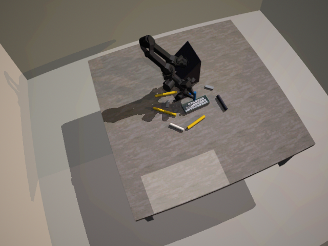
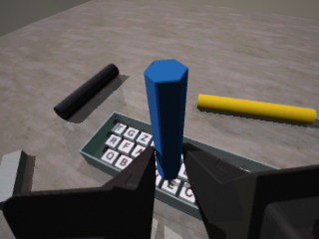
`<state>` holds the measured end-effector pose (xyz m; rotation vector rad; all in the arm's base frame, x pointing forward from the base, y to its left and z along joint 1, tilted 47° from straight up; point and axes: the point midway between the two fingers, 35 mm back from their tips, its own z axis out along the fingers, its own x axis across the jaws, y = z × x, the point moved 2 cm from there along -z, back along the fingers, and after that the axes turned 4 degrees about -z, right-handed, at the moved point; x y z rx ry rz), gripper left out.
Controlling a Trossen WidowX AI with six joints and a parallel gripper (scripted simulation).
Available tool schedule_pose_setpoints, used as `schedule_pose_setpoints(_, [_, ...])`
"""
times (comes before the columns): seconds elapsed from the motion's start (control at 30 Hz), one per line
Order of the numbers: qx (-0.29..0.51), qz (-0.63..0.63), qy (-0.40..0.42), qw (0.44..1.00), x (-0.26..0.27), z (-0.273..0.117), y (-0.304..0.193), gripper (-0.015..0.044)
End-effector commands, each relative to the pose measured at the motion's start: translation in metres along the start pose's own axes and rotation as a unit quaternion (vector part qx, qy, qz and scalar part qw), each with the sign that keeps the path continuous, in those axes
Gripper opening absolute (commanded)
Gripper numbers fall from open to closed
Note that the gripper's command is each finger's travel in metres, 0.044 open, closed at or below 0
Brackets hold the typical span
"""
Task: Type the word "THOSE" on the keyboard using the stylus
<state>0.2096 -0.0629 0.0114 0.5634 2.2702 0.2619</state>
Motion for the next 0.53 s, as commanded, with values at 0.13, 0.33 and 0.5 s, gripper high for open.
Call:
schedule_pose_setpoints(0.13, [0.003,0.001,-0.002,1.000,-0.002,-0.006,0.011,0.0081])
schedule_pose_setpoints(0.33, [0.002,0.001,-0.002,1.000,-0.003,-0.012,0.020,0.0081])
schedule_pose_setpoints(0.5, [0.002,0.001,-0.004,1.000,-0.003,-0.017,0.028,0.0081])
